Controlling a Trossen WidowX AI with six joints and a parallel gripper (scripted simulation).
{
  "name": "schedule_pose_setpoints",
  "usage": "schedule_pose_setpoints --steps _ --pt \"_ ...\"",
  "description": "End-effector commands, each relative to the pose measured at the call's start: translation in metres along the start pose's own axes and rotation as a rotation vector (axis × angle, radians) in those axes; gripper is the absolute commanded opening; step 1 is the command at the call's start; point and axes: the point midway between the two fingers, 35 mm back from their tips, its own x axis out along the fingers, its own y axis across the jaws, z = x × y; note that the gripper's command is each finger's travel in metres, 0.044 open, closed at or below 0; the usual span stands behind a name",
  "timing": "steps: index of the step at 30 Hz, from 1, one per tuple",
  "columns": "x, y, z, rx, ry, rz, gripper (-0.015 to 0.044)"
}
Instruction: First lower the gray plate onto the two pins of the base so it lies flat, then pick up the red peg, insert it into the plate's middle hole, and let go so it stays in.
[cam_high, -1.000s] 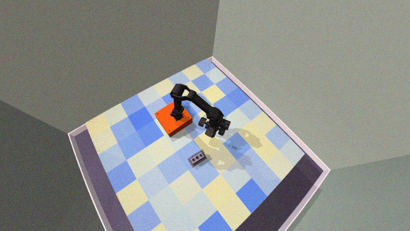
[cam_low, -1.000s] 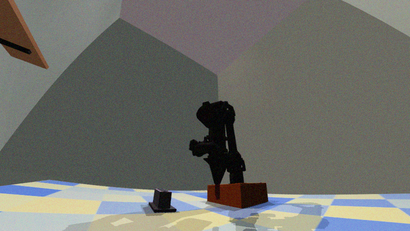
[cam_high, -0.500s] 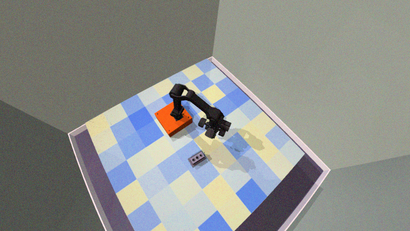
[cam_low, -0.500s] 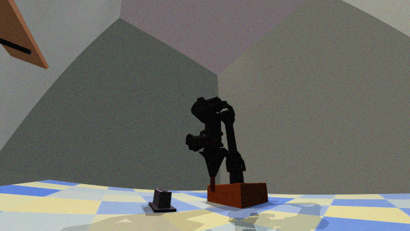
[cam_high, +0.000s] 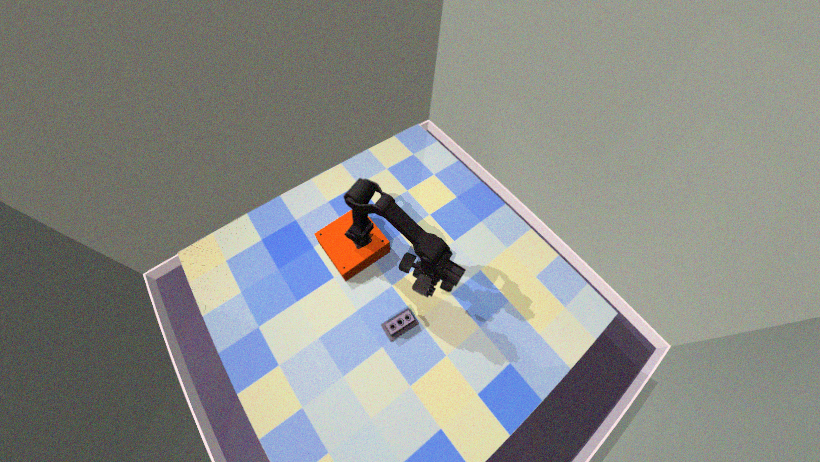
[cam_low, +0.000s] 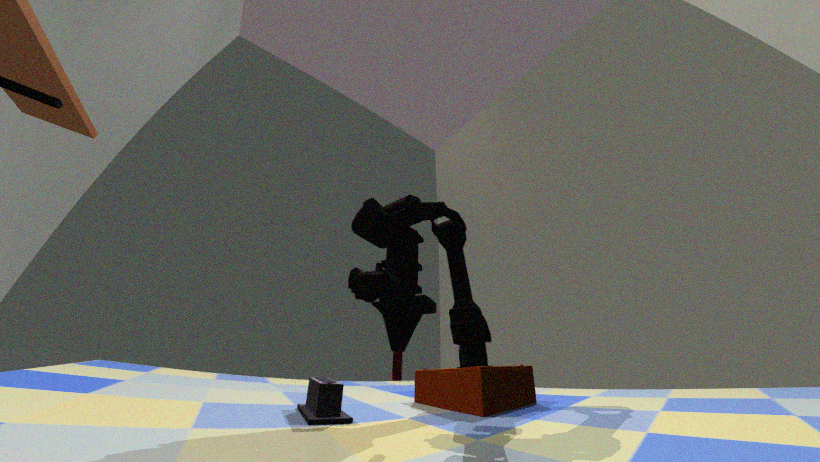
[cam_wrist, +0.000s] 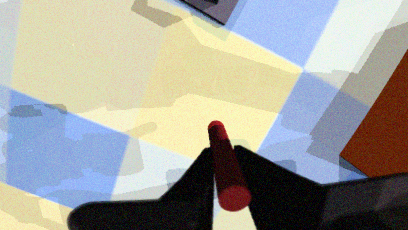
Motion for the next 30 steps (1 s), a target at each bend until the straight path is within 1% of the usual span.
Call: schedule_pose_setpoints --steps 1,30 --pt "-0.001 0.001 0.011 0.001 -0.007 -0.001 0.0" --pt "-0.003 -0.003 0.1 0.004 -0.015 -0.001 0.0"
